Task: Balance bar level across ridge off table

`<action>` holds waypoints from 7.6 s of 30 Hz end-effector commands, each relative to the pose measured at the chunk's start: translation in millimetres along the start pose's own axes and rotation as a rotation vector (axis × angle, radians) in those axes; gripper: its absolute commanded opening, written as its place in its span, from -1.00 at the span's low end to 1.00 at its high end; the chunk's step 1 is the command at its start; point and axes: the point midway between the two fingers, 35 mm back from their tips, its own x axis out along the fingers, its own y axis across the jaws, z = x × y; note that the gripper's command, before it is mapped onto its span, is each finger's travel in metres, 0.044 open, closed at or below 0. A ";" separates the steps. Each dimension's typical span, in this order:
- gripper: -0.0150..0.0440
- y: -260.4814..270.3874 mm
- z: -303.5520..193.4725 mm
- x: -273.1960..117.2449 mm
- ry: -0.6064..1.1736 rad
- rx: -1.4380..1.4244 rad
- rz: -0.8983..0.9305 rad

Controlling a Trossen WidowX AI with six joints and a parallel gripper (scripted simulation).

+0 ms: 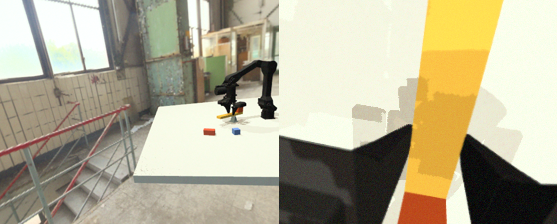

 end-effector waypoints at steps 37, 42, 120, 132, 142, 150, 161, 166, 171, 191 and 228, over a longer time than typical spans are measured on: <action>-0.49 -0.2 -0.5 4.0 0.002 -0.001 -0.001; -0.49 -0.2 -0.5 4.5 0.002 -0.001 -0.001; -0.49 -0.2 0.7 4.4 -0.005 -0.001 -0.003; -0.49 -0.2 0.7 4.4 -0.005 -0.001 -0.003; -0.49 -0.2 0.7 4.4 -0.005 -0.001 -0.003; 0.07 -0.2 0.7 4.4 -0.005 -0.001 -0.003; 0.07 -0.2 0.7 4.4 -0.005 -0.001 -0.003; 0.08 -0.2 0.7 4.4 -0.005 -0.001 -0.003; 0.08 -0.2 0.7 4.4 -0.005 -0.001 -0.003; 0.09 -0.2 0.7 4.4 -0.005 -0.001 -0.003; 1.00 -0.1 1.0 -95.7 -0.006 -0.001 -0.003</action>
